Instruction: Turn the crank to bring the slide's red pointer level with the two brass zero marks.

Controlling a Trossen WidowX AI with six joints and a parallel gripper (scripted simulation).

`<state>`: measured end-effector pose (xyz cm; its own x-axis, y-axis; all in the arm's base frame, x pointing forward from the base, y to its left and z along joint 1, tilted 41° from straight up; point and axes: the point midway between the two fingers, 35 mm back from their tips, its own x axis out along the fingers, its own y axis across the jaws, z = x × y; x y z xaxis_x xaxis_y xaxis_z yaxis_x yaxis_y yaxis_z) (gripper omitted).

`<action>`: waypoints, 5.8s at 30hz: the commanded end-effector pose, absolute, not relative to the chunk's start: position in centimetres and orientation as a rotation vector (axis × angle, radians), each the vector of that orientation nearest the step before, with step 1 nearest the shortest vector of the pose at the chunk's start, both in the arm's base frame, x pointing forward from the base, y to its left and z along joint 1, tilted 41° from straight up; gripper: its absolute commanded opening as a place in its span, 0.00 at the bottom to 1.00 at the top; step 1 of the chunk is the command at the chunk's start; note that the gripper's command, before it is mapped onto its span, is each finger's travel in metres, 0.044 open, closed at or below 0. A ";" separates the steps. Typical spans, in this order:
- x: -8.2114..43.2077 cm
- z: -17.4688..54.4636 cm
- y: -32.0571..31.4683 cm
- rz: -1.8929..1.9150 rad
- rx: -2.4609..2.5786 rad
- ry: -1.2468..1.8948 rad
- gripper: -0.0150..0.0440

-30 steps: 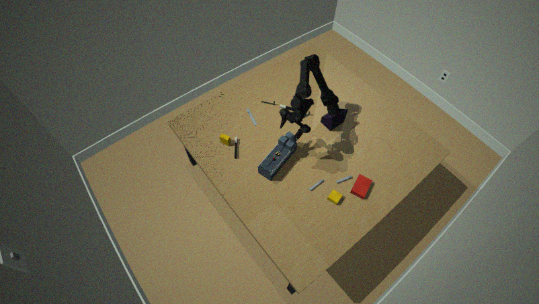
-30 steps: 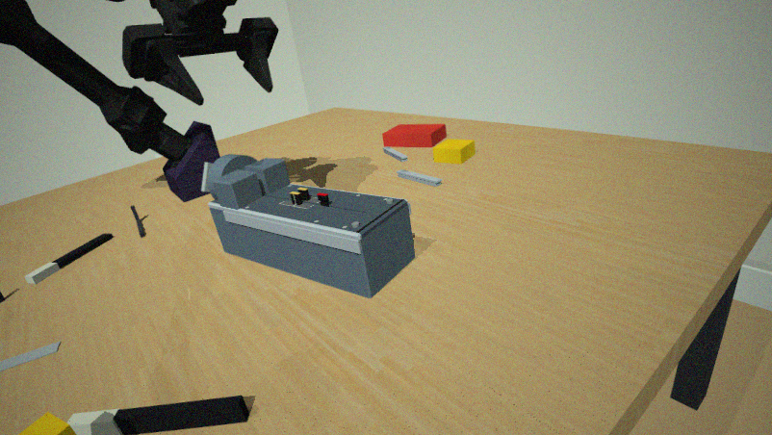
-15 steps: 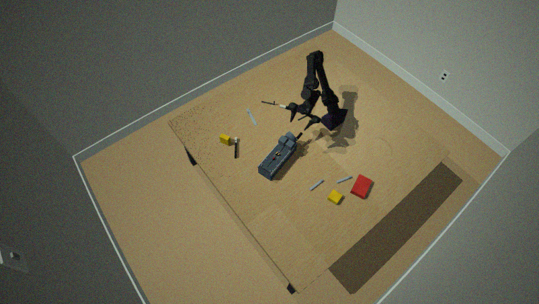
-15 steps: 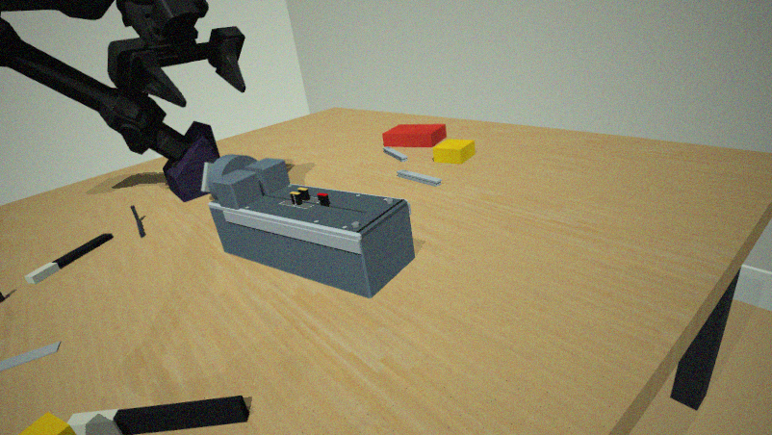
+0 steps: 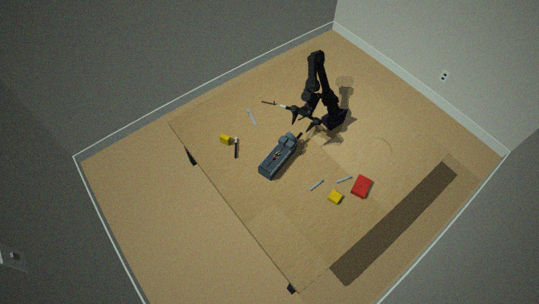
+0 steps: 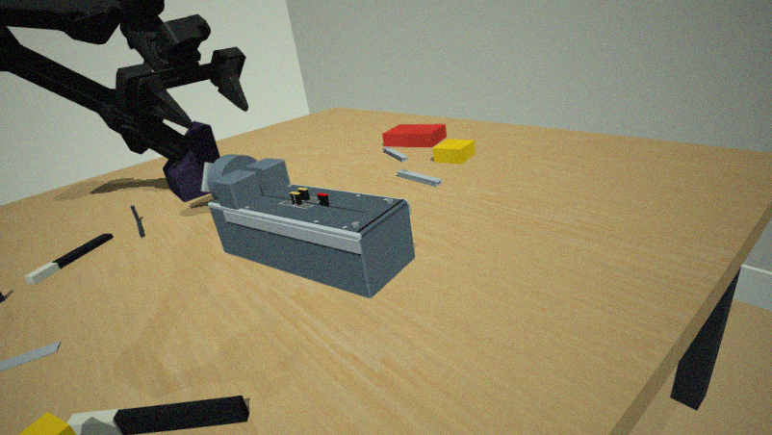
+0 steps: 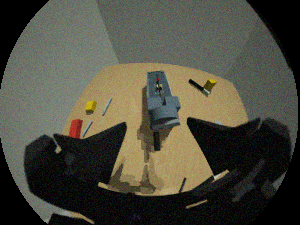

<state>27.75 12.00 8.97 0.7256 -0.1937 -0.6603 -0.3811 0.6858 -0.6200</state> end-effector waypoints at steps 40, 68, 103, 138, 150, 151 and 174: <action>28.7 1.5 5.6 0.118 -0.834 0.771 1.00; 28.7 -0.1 4.0 0.116 -0.837 0.768 0.47; 28.3 1.4 5.7 0.117 -0.836 0.768 0.25; 28.9 4.7 5.7 0.116 -0.836 0.768 0.25; 29.1 5.2 5.4 0.116 -0.836 0.768 0.25; 29.2 5.2 5.3 0.116 -0.836 0.768 0.25; 29.5 5.7 4.8 0.116 -0.836 0.768 0.25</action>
<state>29.17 5.29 5.03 0.7189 -0.1791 -0.6717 -0.4065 0.6755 -0.6152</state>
